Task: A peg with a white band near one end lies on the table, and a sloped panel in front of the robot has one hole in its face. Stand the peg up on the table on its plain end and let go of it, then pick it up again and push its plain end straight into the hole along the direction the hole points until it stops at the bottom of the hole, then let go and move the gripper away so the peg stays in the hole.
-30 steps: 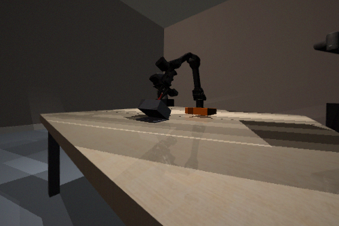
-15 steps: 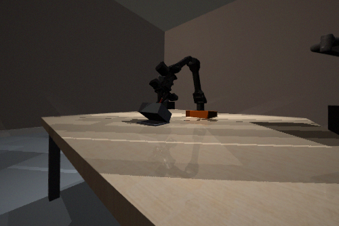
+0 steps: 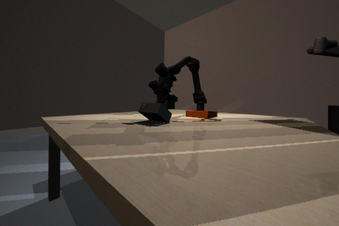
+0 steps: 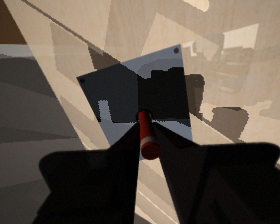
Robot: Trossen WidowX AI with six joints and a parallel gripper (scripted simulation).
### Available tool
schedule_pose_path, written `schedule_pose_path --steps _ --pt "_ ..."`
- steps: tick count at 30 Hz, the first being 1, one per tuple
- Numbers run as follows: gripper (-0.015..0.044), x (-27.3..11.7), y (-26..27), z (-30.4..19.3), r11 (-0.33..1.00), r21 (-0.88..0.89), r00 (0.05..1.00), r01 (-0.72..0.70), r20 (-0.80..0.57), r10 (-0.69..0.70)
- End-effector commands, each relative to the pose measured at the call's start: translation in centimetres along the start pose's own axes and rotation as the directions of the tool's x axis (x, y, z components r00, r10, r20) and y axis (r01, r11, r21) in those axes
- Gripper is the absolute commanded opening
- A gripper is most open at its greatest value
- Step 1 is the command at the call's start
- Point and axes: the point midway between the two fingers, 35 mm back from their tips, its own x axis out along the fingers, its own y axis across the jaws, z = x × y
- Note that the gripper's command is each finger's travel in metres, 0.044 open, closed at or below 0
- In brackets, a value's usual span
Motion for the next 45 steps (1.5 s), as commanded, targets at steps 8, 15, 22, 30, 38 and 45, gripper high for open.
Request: schedule_pose_path --steps 8,15,22,30,38,45 --pt "0.0 0.4 0.1 0.0 1.0 0.004 1.0 -0.003 0.002 0.002" --pt "0.0 0.3 0.0 0.0 1.0 0.0 1.0 0.0 0.0 0.0" --pt "0.0158 0.3 0.0 0.0 1.0 0.0 1.0 0.0 0.0 0.0" --pt "0.0367 0.2 0.0 0.0 1.0 0.0 1.0 0.0 0.0 0.0" --pt "0.044 -1.0 0.2 0.0 1.0 0.001 1.0 0.0 0.0 0.0" --pt "0.044 -2.3 0.3 0.0 1.0 0.002 1.0 0.001 0.0 -0.001"
